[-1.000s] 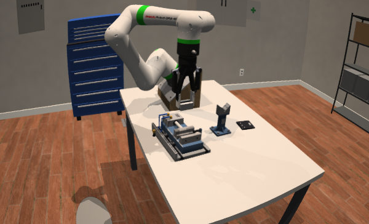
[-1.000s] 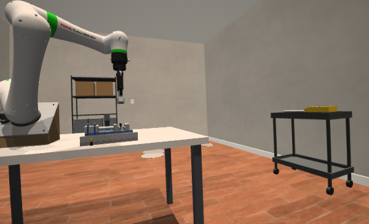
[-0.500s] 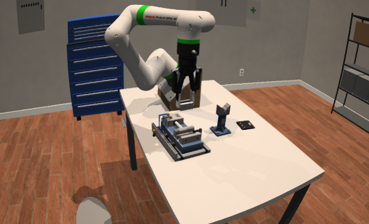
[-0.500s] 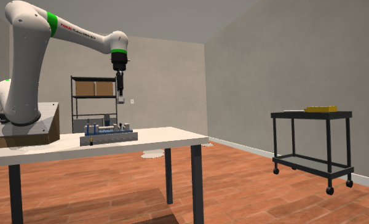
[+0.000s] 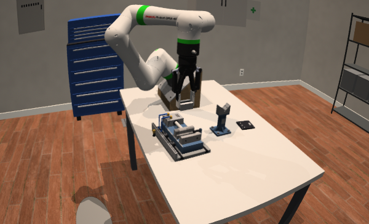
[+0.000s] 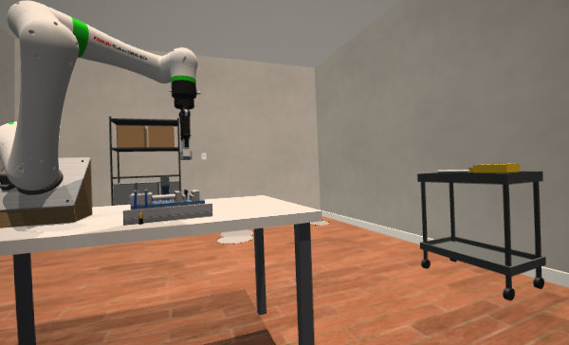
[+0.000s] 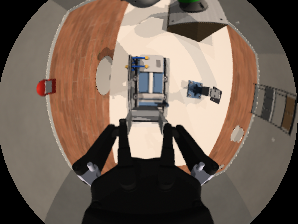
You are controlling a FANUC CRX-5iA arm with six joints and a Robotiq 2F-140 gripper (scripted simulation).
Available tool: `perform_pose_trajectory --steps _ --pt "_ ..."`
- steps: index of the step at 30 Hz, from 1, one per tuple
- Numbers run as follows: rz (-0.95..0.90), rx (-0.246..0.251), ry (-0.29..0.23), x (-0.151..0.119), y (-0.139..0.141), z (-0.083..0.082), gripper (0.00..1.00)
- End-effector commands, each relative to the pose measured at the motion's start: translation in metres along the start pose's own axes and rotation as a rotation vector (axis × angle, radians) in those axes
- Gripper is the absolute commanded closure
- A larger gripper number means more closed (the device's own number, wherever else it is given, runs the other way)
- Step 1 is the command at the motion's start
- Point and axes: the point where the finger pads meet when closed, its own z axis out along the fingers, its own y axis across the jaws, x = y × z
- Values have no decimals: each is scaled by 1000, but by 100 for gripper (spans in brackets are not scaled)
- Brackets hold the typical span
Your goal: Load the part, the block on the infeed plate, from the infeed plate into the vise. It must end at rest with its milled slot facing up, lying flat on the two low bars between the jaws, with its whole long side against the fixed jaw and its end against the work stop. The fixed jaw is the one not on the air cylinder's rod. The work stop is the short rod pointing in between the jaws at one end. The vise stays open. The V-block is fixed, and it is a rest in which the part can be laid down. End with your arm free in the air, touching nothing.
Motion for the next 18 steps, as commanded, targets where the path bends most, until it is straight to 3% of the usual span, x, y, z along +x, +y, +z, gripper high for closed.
perform_pose_trajectory --steps 1,18 --pt "0 0 -1 0 0 0 100" --pt "0 0 -1 0 0 4 100"
